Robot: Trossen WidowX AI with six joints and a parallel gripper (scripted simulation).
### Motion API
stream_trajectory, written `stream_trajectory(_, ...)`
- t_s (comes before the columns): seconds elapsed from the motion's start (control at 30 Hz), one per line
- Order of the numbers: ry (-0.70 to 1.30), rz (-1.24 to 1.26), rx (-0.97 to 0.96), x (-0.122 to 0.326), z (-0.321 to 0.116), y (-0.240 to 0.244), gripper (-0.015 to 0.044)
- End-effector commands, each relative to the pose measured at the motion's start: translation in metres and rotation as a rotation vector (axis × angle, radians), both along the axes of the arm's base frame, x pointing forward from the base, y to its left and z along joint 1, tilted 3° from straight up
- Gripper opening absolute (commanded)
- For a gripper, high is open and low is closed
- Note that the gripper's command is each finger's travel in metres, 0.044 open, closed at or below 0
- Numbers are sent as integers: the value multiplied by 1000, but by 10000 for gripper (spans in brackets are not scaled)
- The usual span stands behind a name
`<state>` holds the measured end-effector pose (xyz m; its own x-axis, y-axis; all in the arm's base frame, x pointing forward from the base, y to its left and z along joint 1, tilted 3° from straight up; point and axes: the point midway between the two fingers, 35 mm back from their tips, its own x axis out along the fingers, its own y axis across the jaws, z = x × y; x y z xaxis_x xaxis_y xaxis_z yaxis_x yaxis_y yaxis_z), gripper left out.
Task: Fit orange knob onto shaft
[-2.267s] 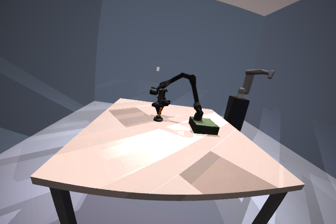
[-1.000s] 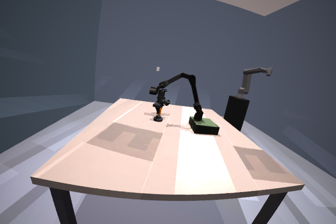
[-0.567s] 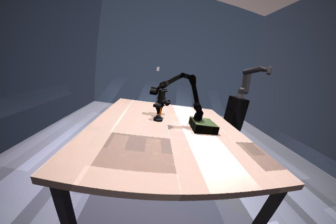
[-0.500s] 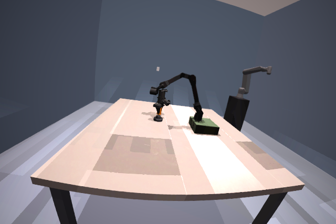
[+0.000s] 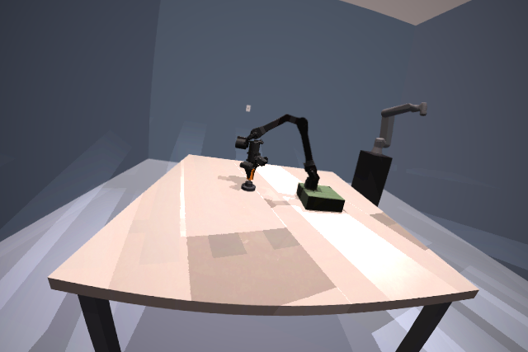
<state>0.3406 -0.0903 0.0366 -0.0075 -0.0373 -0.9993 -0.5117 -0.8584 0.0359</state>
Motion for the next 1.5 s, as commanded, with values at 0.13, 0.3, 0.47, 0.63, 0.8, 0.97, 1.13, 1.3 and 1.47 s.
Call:
stream_trajectory(0.13, -25, -443, -6, 4, 4, -1, 0)
stream_trajectory(0.3, -37, -756, -7, 6, 2, -1, 0)
stream_trajectory(0.47, -50, -1085, -8, 7, 0, -1, 0)
stream_trajectory(0.63, -63, -1426, -9, 7, -1, 0, 0)
stream_trajectory(0.8, -76, -1772, -10, 6, -2, 0, 0)
stream_trajectory(0.97, -89, -2119, -10, 6, -1, 0, 0)
stream_trajectory(1.13, -102, -2468, -11, 4, 0, 0, 0)
stream_trajectory(1.3, -113, -2791, -11, 3, 1, -1, 0)
stream_trajectory(1.47, -121, -3030, -11, 2, 3, -2, 0)
